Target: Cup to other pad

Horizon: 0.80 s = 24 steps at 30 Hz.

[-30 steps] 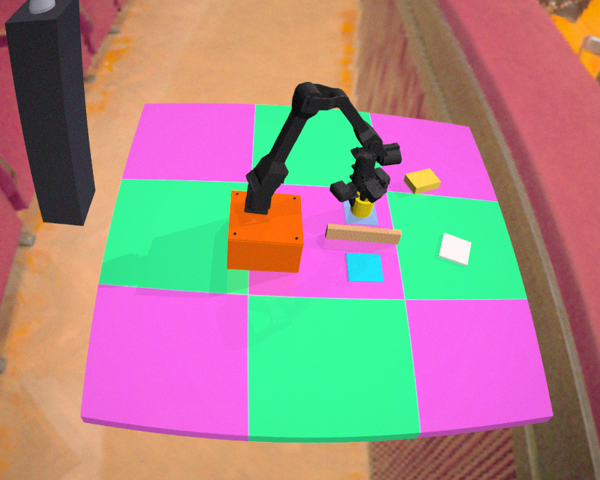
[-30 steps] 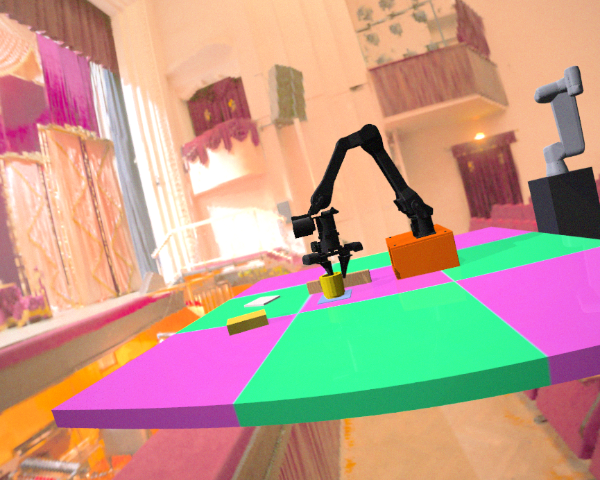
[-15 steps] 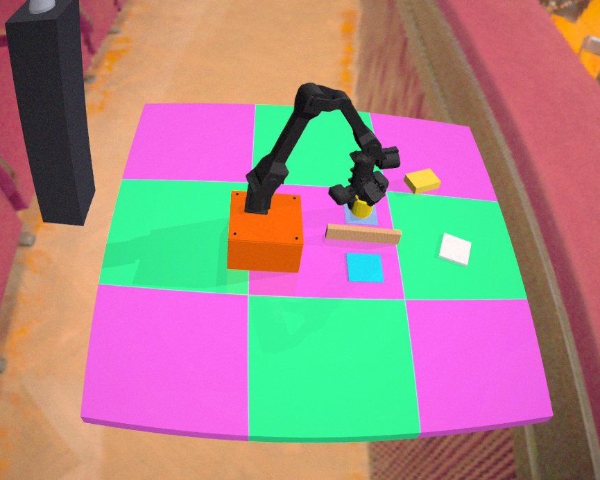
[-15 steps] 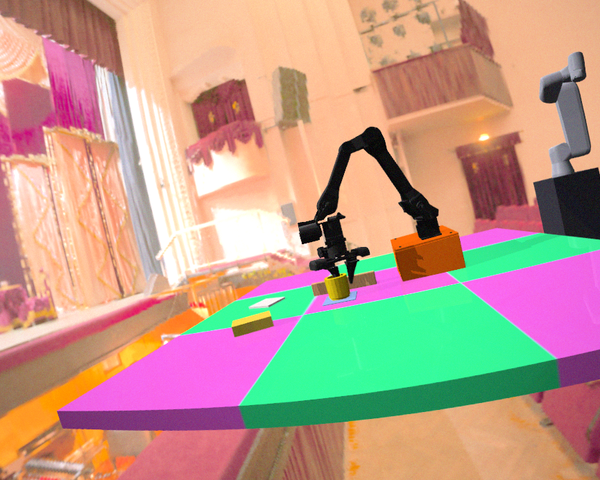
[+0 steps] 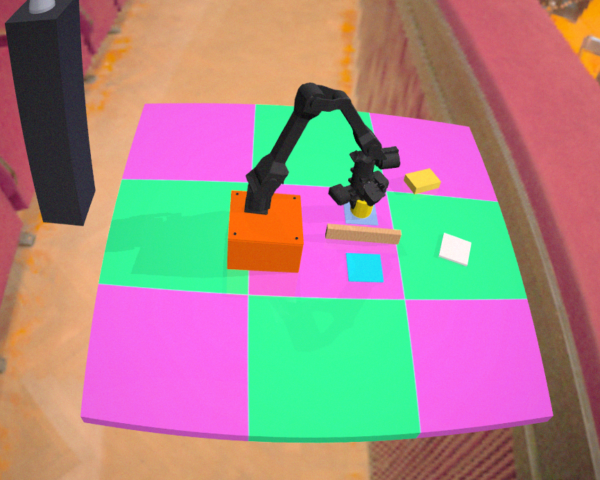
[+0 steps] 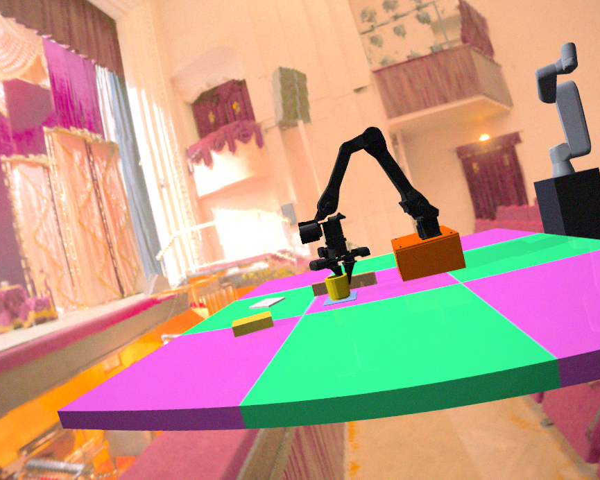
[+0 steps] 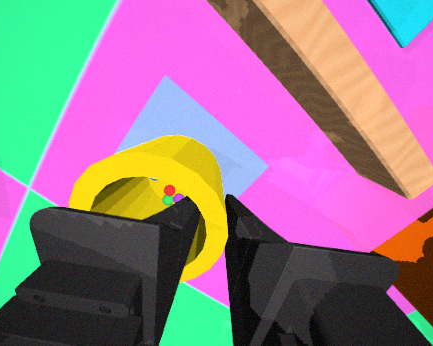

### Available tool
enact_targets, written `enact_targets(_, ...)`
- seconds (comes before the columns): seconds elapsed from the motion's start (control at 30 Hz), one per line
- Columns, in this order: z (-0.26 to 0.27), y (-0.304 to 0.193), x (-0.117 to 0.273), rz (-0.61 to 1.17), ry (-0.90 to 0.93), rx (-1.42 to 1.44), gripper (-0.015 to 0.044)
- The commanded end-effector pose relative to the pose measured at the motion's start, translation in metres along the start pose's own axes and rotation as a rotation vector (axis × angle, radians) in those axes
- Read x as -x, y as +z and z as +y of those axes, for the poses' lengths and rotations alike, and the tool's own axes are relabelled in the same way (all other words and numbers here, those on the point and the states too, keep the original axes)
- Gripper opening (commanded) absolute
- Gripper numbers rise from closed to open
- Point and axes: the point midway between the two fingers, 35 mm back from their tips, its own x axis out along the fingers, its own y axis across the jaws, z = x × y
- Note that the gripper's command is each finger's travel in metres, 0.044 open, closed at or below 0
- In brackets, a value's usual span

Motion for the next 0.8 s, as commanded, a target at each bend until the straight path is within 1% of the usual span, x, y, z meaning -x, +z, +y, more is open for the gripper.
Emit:
enact_targets(0.0,0.0,0.0,0.0,0.0,0.001,0.0,0.0047)
enact_targets(0.2,0.0,0.0,0.0,0.0,0.001,0.0,0.0)
enact_targets(0.37,0.001,0.0,0.01,0.0,0.0,-0.001,0.0)
enact_targets(0.77,0.0,0.001,0.06,0.003,-0.002,-0.005,0.0)
